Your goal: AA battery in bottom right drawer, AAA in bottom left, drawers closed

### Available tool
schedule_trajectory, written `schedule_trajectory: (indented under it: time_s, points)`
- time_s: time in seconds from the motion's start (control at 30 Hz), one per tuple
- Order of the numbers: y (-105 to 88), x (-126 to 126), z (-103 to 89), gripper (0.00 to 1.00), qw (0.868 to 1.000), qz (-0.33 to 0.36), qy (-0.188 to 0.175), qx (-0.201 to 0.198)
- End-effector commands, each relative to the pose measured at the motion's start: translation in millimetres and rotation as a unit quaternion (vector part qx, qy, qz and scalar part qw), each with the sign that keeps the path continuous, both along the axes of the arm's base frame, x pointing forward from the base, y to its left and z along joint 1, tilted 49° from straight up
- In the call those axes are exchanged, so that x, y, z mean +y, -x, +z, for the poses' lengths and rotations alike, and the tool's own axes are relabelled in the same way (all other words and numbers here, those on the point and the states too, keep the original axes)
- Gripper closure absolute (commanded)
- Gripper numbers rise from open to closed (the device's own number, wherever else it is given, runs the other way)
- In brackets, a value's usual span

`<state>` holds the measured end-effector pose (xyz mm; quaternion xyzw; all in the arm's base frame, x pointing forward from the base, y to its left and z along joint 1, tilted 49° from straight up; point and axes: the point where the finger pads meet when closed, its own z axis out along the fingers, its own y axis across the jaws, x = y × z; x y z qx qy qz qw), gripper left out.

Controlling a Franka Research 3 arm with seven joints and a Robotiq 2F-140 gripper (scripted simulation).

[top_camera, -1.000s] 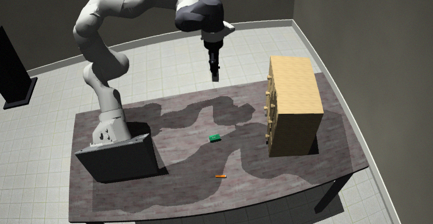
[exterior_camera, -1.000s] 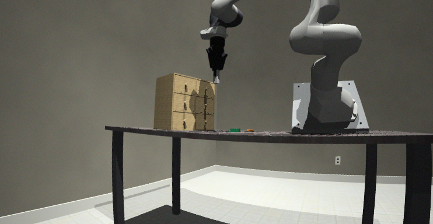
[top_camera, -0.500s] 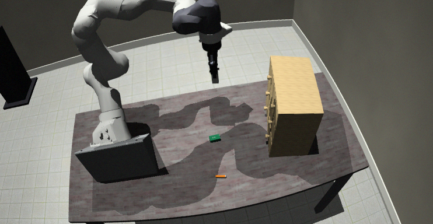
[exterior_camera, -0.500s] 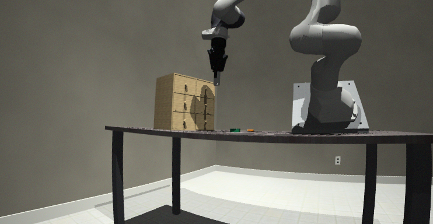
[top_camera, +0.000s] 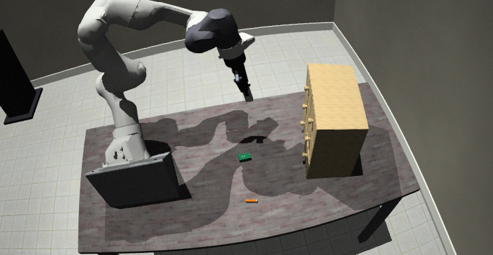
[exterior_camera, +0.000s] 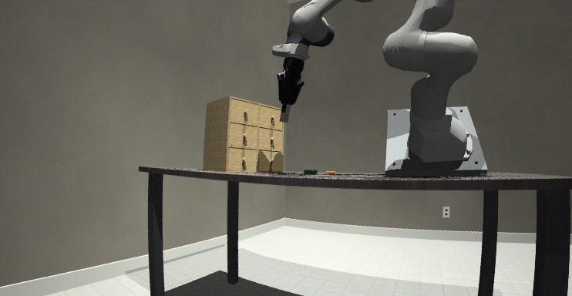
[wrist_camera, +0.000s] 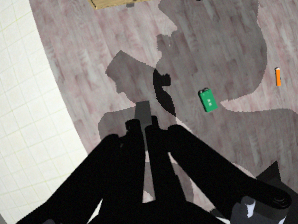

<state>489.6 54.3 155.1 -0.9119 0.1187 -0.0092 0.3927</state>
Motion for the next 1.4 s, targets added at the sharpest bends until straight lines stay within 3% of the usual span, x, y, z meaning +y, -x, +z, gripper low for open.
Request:
schedule_trajectory:
  time_s: [0.0, 0.27, 0.7, 1.37]
  points:
    - [-28.8, -4.0, -1.0, 1.0, 0.997, -0.057, 0.015, -0.053]
    - [-41.8, 5.9, -13.8, 1.0, 0.988, -0.111, 0.03, -0.103]
    - [-65.3, 23.8, -36.9, 1.0, 0.957, -0.208, 0.058, -0.192]
    - [-81.0, 35.8, -52.0, 1.0, 0.927, -0.27, 0.076, -0.249]
